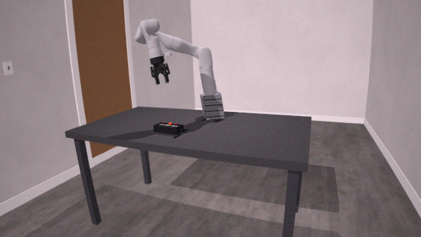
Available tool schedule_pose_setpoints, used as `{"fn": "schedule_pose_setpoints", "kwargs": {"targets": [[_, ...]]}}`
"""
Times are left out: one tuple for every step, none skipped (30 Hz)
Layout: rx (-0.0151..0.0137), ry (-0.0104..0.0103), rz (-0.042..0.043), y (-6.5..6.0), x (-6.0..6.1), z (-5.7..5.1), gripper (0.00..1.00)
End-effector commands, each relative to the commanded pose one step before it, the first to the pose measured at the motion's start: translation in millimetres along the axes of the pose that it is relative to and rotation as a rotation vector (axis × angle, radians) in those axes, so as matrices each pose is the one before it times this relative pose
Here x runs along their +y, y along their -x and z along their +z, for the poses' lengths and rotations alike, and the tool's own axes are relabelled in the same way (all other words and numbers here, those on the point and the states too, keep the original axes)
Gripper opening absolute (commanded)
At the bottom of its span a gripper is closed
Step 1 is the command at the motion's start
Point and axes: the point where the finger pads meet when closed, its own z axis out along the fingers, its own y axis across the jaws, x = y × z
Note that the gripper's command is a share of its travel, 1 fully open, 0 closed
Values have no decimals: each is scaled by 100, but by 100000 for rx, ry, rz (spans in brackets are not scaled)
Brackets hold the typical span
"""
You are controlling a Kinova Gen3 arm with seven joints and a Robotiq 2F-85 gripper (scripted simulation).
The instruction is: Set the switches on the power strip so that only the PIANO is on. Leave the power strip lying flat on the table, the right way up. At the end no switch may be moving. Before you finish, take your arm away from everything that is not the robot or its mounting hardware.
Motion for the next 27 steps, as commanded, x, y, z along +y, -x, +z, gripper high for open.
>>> {"fn": "schedule_pose_setpoints", "kwargs": {"targets": [[11,991,3454,-94,168,546,100],[0,0,0,0,0,0,100],[0,0,0,0,0,0,100],[0,0,0,0,0,0,100],[0,0,0,0,0,0,100],[-94,1324,5087,-57,251,649,100],[0,0,0,0,0,0,100],[0,0,0,0,0,0,100],[0,0,0,0,0,0,100],[0,0,0,0,0,0,100],[0,0,0,0,0,0,100],[-74,1260,5115,-66,216,636,100],[0,0,0,0,0,0,100],[0,0,0,0,0,0,100],[0,0,0,0,0,0,100],[0,0,0,0,0,0,100],[0,0,0,0,0,0,100],[-60,1196,5138,-73,182,622,100],[0,0,0,0,0,0,100],[0,0,0,0,0,0,100],[0,0,0,0,0,0,100],[0,0,0,0,0,0,100],[0,0,0,0,0,0,100],[-52,1131,5155,-76,147,608,100],[0,0,0,0,0,0,100],[0,0,0,0,0,0,100],[0,0,0,0,0,0,100]]}}
